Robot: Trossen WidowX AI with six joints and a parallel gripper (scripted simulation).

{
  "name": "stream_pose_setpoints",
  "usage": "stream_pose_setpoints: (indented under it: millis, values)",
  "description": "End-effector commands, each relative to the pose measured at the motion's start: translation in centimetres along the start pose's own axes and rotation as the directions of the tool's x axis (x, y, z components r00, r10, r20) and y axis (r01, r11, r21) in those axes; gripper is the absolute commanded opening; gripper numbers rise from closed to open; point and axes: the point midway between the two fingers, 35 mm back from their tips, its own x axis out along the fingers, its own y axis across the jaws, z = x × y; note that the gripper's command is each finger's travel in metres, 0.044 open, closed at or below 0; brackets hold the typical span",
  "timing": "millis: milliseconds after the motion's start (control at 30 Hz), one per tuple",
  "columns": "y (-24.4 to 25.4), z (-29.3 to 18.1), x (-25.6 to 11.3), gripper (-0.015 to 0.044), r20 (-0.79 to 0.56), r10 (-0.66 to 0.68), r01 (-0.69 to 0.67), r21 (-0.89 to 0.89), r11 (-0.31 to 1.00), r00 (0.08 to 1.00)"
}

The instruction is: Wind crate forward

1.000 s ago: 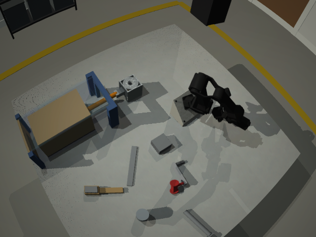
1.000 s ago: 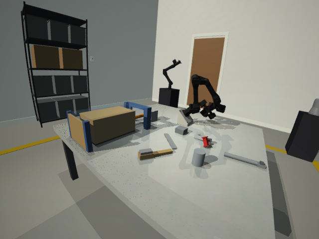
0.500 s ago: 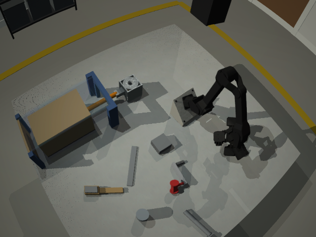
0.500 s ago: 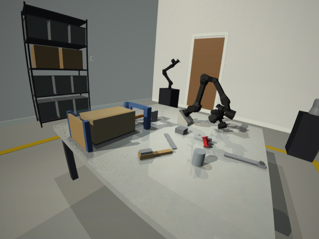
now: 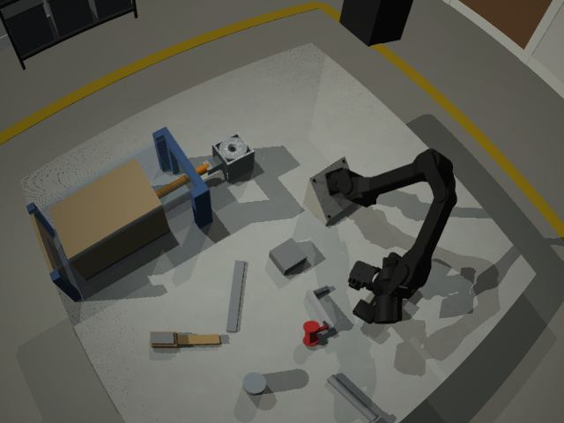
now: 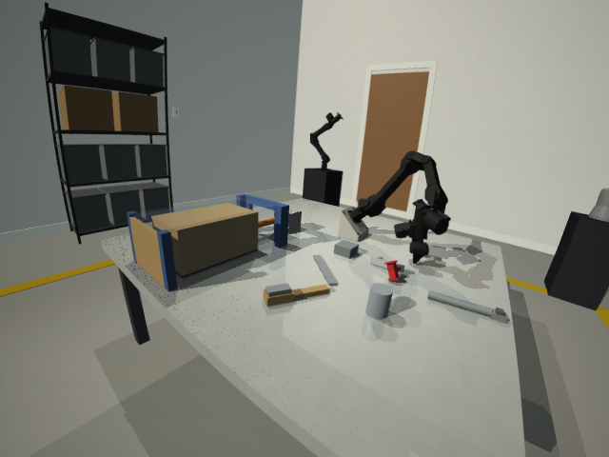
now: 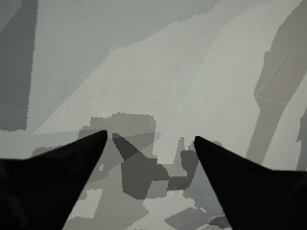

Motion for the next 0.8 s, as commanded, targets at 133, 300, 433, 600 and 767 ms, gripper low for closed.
stream_pose_setpoints:
  millis: [133, 300, 433, 600, 767]
  values:
    - [8.1, 5.4, -4.5, 0.044, 0.032, 0.143, -0.146, 0.302, 0.942, 0.989]
    - [11.6, 10.0, -8.0, 0.044, 0.054, 0.222, -0.221, 0.473, 0.853, 0.973]
    - [11.7, 10.2, -8.1, 0.044, 0.055, 0.225, -0.224, 0.479, 0.849, 0.973]
    - [11.9, 10.2, -6.5, 0.044, 0.056, 0.225, -0.224, 0.478, 0.849, 0.973]
    - [11.9, 10.3, -4.6, 0.044, 0.054, 0.225, -0.224, 0.479, 0.849, 0.973]
